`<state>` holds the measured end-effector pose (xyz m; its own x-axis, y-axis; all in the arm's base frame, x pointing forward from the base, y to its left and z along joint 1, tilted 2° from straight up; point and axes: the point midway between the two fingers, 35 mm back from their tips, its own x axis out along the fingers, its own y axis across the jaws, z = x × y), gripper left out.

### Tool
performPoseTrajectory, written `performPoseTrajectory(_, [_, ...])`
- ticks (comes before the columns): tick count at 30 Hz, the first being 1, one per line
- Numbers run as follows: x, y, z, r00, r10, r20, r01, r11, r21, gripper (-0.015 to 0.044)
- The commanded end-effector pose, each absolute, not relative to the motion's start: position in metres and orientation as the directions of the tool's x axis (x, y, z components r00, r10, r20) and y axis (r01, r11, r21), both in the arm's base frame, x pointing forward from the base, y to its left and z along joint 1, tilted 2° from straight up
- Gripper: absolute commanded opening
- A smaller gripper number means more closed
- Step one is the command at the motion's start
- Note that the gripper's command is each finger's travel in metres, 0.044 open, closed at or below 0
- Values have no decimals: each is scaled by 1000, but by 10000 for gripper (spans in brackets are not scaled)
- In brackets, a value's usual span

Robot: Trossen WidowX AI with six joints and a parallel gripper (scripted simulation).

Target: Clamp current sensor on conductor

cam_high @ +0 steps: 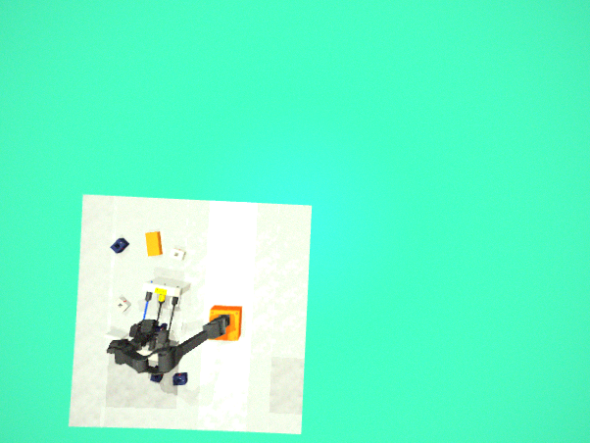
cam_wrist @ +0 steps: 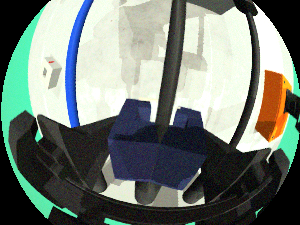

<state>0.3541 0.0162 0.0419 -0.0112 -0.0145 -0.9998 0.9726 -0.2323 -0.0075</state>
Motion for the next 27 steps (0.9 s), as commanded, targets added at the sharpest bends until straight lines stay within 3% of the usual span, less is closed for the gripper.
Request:
performPoseTrajectory(1, [354, 16, 43, -10, -14, -1000, 973, -232, -6, 0])
performPoseTrajectory(11, [354, 16, 43, -10, -14, -1000, 973, -232, -6, 0])
performPoseTrajectory(27, [354, 16, 43, -3, -16, -1000, 973, -232, 1, 420])
